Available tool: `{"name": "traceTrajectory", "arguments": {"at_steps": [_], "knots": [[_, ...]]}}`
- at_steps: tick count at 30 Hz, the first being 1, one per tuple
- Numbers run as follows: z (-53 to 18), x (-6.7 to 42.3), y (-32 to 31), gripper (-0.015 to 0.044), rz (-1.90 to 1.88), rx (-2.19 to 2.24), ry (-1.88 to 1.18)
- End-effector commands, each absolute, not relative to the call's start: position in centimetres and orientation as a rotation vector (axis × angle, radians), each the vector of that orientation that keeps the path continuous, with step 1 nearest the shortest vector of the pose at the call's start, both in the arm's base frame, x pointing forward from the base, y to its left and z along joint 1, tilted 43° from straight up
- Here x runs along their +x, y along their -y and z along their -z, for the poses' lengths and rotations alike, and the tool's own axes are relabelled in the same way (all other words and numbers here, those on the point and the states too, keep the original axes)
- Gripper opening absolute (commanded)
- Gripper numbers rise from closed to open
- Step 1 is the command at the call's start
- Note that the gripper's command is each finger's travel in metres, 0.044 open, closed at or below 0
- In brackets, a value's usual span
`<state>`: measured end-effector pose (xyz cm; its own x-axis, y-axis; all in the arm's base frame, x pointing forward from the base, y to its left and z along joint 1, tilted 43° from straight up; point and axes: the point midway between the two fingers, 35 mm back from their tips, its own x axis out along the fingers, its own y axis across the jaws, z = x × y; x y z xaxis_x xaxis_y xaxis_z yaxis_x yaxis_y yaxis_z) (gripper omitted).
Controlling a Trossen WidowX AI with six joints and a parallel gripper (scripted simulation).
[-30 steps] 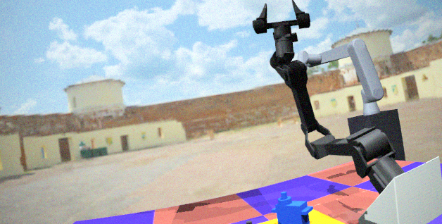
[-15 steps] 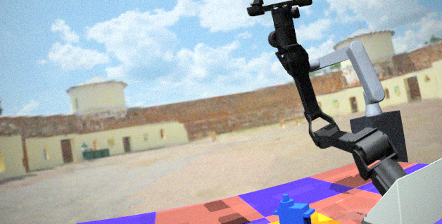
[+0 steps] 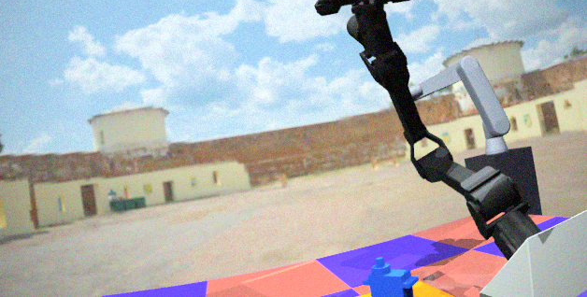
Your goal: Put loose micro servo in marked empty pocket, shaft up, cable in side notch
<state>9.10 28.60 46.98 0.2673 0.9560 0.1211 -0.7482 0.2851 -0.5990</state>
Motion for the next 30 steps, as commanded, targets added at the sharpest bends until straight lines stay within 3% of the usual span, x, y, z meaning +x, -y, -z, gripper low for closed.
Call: {"name": "traceTrajectory", "arguments": {"at_steps": [1,15,30], "knots": [[-43.5,11.3,-29.6,0.0440,-1.170,-0.604,0.412],[-33.7,17.4,-29.5,0.0440,-1.062,-0.976,0.093],[-24.1,21.8,-25.4,0.0440,-0.993,-1.362,-0.269]]}}
